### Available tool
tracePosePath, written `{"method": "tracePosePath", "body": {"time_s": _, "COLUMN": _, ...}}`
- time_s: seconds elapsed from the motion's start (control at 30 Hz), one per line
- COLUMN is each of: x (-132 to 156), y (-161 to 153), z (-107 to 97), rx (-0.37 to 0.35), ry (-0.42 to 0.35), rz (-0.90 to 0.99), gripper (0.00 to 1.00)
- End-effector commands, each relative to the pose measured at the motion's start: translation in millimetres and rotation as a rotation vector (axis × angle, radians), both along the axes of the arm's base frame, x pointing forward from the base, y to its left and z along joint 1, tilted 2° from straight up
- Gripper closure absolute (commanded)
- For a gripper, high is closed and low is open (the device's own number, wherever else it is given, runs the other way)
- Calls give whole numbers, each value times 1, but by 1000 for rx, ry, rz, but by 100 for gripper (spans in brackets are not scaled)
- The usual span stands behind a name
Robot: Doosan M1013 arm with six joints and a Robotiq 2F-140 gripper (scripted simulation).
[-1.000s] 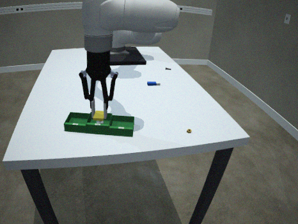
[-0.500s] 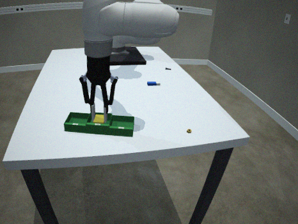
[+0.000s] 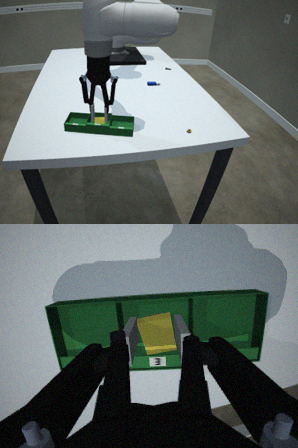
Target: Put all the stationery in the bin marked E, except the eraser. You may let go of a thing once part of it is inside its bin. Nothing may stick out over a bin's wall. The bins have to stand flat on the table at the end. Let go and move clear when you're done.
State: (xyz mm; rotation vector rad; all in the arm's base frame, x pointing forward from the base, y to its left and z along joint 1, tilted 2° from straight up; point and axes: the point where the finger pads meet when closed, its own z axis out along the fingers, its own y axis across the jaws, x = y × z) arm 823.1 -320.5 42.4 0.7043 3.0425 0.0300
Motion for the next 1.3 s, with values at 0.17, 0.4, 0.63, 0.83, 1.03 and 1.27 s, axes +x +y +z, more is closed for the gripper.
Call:
{"method": "tracePosePath", "body": {"time_s": 0.17, "x": 0, "y": 0, "z": 0, "rx": 0, "ry": 0, "rz": 0, "gripper": 65}}
{"method": "tracePosePath", "body": {"time_s": 0.4, "x": 0, "y": 0, "z": 6, "rx": 0, "ry": 0, "rz": 0, "gripper": 65}}
{"method": "tracePosePath", "body": {"time_s": 0.63, "x": 0, "y": 0, "z": 15, "rx": 0, "ry": 0, "rz": 0, "gripper": 65}}
{"method": "tracePosePath", "body": {"time_s": 0.83, "x": 0, "y": 0, "z": 20, "rx": 0, "ry": 0, "rz": 0, "gripper": 65}}
{"method": "tracePosePath", "body": {"time_s": 1.03, "x": -1, "y": 0, "z": 32, "rx": 0, "ry": 0, "rz": 0, "gripper": 65}}
{"method": "tracePosePath", "body": {"time_s": 1.27, "x": -1, "y": -1, "z": 38, "rx": 0, "ry": 0, "rz": 0, "gripper": 0}}
